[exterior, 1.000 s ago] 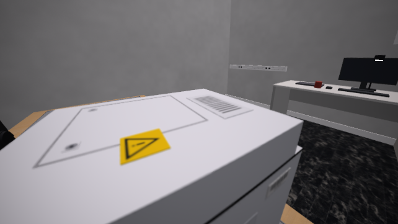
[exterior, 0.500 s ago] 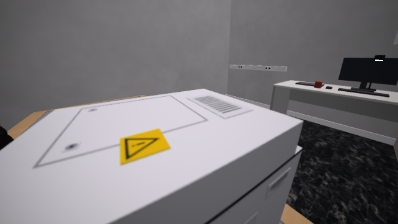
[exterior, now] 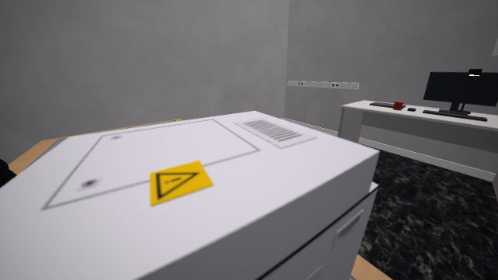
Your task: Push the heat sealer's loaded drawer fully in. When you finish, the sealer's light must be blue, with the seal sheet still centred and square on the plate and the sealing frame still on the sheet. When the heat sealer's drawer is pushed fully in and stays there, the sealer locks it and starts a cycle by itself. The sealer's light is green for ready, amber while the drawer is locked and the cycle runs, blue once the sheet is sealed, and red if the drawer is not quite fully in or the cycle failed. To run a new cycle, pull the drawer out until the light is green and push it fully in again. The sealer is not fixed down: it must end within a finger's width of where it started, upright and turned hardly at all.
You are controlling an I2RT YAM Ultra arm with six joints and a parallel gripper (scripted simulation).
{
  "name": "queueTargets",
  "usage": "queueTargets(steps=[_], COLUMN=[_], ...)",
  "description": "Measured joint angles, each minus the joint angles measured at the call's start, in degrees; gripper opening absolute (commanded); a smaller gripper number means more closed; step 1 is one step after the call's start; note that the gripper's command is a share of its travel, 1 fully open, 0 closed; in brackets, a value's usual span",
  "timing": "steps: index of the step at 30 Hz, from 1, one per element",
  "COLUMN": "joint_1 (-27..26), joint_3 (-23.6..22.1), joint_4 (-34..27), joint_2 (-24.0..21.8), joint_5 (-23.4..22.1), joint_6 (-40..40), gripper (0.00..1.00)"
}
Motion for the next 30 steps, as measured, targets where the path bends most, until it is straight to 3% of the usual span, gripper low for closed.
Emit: queueTargets(steps=[30], joint_1=[0.0], joint_3=[1.0], joint_4=[-2.5], joint_2=[0.0], joint_5=[-0.8], joint_6=[-2.3], gripper=[0.3])
